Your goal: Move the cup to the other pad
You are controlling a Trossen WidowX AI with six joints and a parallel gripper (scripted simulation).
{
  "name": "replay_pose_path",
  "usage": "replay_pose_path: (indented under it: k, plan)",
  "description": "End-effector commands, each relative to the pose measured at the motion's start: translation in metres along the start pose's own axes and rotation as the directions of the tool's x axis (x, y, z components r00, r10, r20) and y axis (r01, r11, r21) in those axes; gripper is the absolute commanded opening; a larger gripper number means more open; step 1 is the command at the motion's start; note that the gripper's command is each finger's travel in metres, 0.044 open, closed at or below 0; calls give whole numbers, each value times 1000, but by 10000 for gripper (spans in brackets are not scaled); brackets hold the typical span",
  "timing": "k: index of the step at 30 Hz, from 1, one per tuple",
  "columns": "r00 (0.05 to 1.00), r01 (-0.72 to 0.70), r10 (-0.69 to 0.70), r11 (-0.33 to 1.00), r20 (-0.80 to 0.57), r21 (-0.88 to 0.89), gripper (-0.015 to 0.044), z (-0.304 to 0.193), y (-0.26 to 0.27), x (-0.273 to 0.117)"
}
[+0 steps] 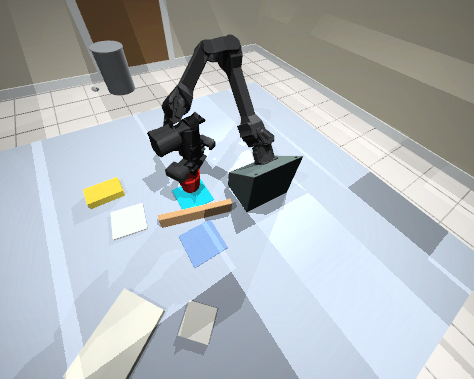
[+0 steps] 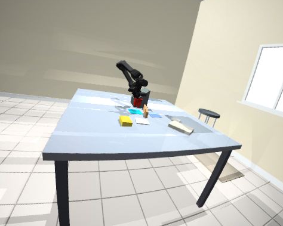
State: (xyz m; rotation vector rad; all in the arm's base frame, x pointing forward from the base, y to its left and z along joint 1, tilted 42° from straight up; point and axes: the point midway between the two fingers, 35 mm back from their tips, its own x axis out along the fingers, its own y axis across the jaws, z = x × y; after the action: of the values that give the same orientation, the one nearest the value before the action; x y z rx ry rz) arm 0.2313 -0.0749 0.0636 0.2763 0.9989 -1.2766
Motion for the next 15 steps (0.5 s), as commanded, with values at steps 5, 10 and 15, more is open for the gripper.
replay_pose_path:
  k: [5, 10, 15]
  plan:
    - [1000, 10, -10, 1000, 0, -11, 0, -1, -2, 13]
    - [1000, 10, -10, 1000, 1, -11, 0, -1, -2, 20]
    - [1000, 10, -10, 1000, 1, -11, 0, -1, -2, 27]
